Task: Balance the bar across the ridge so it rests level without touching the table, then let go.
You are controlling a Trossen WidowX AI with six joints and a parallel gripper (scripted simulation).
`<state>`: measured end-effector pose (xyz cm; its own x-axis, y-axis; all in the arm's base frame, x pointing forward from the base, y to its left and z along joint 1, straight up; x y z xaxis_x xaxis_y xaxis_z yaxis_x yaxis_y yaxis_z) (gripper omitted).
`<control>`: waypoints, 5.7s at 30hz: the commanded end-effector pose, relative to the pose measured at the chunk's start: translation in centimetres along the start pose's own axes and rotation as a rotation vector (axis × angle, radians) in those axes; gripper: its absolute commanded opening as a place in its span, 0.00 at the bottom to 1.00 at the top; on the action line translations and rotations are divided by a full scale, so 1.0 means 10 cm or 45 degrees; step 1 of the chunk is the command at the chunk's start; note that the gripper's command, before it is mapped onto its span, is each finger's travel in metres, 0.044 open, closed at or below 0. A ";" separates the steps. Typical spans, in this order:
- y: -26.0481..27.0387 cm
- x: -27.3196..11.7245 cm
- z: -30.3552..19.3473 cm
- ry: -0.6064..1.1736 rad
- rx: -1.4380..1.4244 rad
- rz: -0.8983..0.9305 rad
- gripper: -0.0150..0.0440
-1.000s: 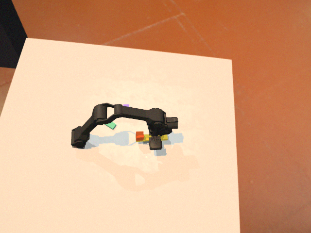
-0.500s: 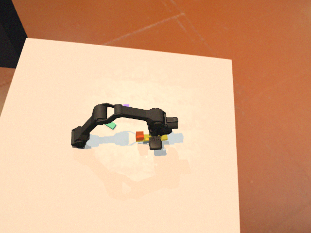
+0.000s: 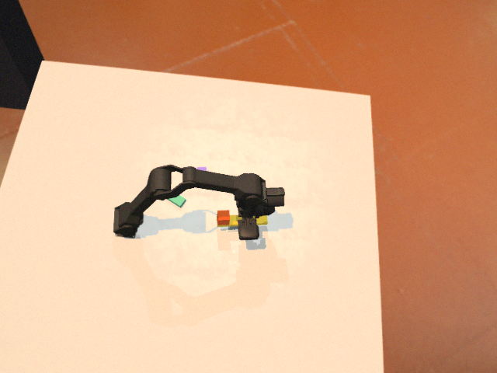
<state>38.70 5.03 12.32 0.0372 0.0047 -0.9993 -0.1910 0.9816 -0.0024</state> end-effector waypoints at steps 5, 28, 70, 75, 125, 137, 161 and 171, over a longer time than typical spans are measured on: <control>0.00 -0.01 0.00 -0.001 0.000 0.000 0.25; 0.00 -0.02 0.01 -0.001 0.000 0.000 0.25; 0.00 -0.01 -0.01 0.006 0.000 0.000 0.25; 0.00 -0.01 -0.01 0.006 0.000 0.000 0.25; 0.00 -0.01 -0.01 0.006 0.000 0.000 0.54; 0.00 -0.01 -0.01 0.006 0.000 0.000 0.55; 0.00 -0.01 -0.01 0.006 0.000 0.000 0.79; 0.00 -0.17 0.02 0.004 0.000 0.000 1.00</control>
<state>38.48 5.00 12.58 0.0203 0.0027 -0.9998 -0.1910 0.9816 -0.0013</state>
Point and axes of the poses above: the point midway between the two fingers, 35 mm back from their tips, its own x axis out along the fingers, its own y axis across the jaws, z = x × y, the point moved 3 cm from there along -x, back along the fingers, and after that the axes turned 2 degrees about -x, right-handed, at the moved point
